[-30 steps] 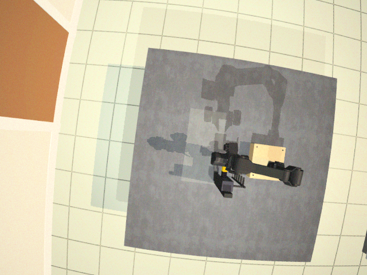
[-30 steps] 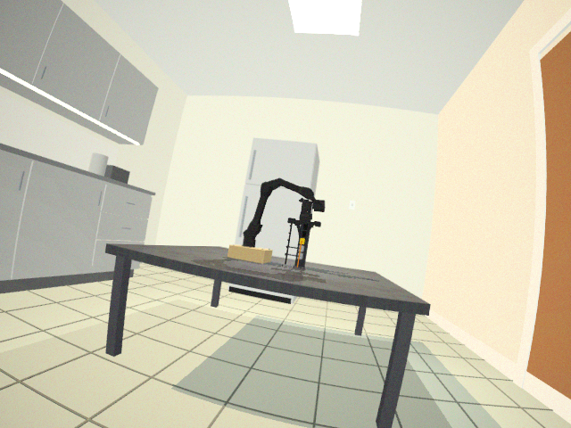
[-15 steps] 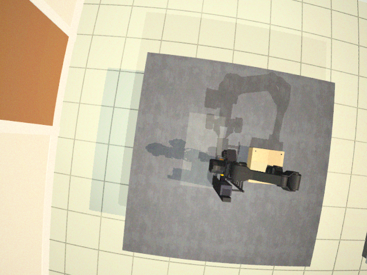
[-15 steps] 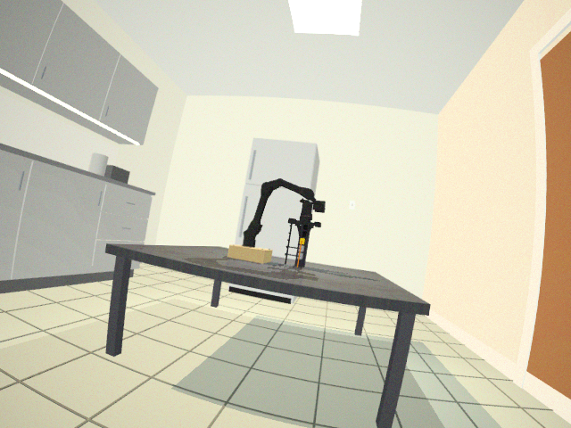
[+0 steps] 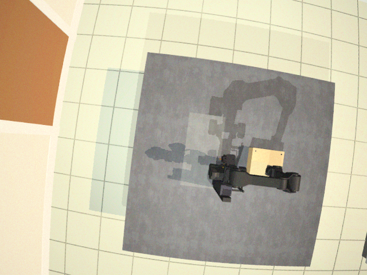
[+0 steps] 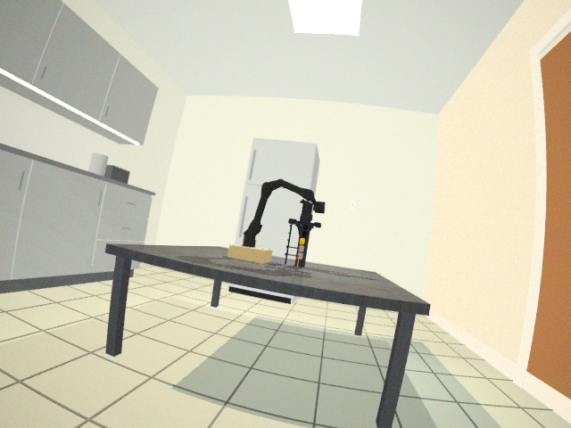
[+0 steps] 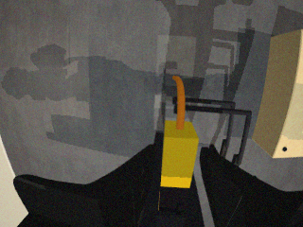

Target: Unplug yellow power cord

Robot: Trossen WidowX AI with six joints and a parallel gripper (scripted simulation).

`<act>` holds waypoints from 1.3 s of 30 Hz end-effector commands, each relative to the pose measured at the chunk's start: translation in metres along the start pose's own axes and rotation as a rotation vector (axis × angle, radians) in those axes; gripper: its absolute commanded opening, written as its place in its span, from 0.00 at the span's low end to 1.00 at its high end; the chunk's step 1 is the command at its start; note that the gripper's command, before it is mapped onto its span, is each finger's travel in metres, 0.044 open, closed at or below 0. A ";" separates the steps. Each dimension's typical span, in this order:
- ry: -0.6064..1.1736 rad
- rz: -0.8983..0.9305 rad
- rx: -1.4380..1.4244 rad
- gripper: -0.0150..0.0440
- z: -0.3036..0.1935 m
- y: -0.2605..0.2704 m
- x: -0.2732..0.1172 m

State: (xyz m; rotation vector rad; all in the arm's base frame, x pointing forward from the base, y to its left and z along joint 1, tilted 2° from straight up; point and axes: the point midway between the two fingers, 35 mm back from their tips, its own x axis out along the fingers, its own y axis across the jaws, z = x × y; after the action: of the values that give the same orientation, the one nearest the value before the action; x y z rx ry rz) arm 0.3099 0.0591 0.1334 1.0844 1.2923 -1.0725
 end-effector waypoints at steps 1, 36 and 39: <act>0.000 -0.004 0.004 0.53 -0.002 -0.001 0.001; -0.001 0.002 0.000 0.25 0.007 0.001 0.010; -0.001 0.002 0.001 0.25 0.012 0.001 0.010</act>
State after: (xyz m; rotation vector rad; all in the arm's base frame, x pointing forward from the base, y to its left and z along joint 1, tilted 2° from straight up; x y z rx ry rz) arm 0.3090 0.0602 0.1233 1.0903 1.3119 -1.0589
